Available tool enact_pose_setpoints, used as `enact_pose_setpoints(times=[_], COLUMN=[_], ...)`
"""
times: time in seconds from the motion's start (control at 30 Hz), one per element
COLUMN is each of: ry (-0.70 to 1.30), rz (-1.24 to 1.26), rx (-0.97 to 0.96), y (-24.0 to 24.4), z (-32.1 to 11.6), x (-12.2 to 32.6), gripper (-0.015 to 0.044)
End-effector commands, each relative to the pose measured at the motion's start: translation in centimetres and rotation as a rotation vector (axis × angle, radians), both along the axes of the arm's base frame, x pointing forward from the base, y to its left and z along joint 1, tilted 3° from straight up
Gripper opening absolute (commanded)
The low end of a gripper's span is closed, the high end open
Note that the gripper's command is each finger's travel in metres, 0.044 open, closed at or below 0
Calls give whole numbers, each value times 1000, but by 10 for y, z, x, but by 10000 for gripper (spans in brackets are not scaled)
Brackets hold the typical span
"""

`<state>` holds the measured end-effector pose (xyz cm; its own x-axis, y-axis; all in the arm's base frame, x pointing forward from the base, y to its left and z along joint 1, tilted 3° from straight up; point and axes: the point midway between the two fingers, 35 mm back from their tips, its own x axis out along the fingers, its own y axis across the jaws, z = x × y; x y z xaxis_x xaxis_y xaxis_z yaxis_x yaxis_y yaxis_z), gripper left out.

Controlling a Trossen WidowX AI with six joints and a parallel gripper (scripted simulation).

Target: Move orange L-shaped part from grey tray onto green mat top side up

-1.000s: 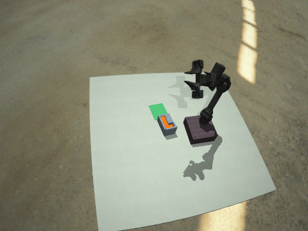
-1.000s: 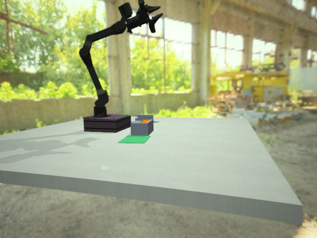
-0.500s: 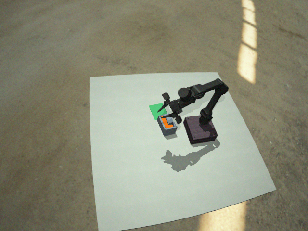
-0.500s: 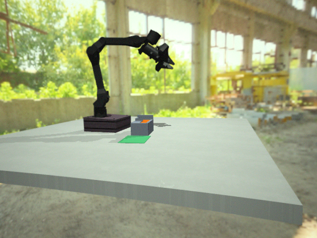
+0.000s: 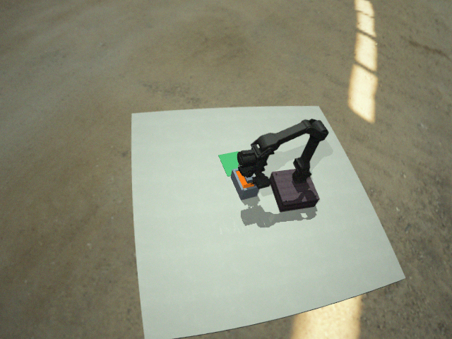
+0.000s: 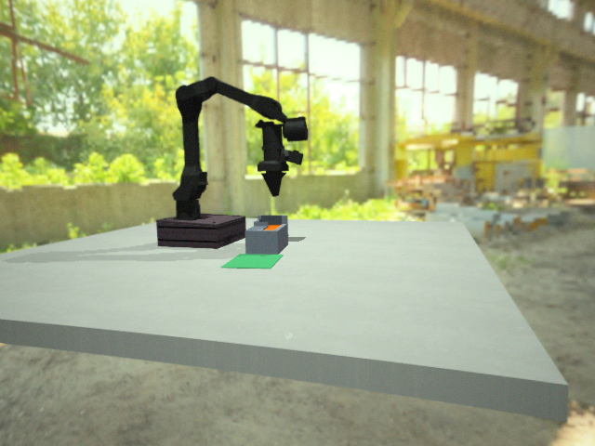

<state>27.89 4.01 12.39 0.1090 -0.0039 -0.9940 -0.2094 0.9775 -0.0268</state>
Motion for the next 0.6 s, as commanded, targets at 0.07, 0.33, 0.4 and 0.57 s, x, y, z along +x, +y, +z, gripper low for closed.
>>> enact_pose_setpoints(times=[0.07, 0.33, 0.4, 0.57], ry=[40, 40, 40, 40], rz=[-29, -29, -29, -29], rx=[12, 12, 12, 12], y=[-1, 0, 0, 0], z=[-4, -59, -76, -78], x=[-7, -1, -2, -2], gripper=[180, 180, 180, 180])
